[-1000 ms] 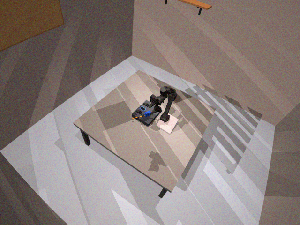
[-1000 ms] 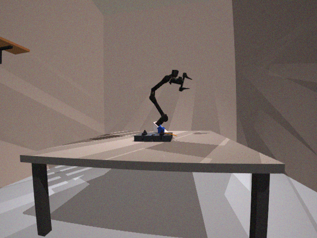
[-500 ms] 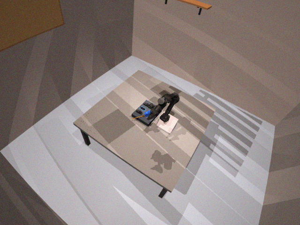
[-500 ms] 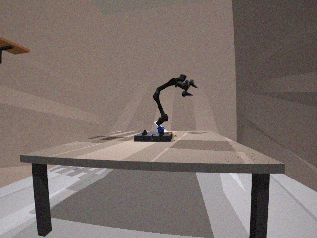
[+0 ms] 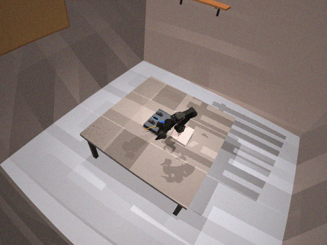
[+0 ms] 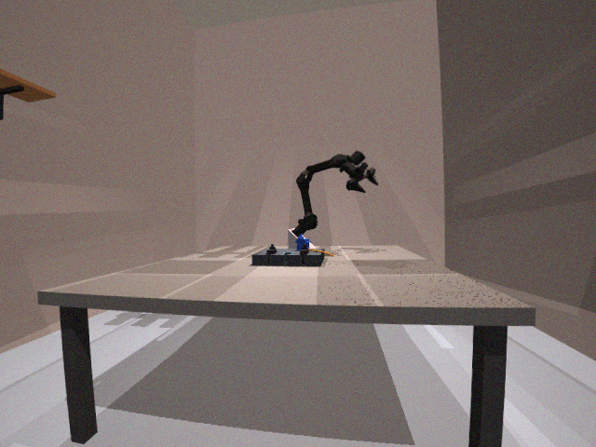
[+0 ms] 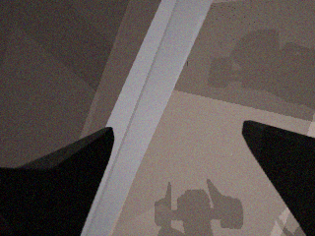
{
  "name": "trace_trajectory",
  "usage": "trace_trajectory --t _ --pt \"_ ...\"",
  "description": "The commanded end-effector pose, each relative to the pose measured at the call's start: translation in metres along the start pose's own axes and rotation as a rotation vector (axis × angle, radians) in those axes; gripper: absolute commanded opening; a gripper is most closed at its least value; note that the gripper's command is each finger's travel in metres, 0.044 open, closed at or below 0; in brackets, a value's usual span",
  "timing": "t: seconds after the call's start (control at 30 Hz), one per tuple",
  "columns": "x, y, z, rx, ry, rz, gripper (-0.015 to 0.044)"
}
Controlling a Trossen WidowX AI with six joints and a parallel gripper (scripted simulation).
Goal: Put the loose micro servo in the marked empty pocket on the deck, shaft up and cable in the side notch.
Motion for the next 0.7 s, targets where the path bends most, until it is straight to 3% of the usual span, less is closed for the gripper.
trace_trajectory --t 0.0,0.67 --pt "-0.031 -0.016 0.005 0.103 0.034 0.117 0.044" --pt "-0.117 -0.143 -0.002 0.528 0.356 0.561 0.044"
Point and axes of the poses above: the point midway between the two fingers, 35 mm back from their tips, its own x axis back along the fingers, its own y axis across the jaws, z = x × y, the point moved 3 cm from there along x, back along the fingers, and after that the axes turned 3 degrees about x, right-handed, at the moved point
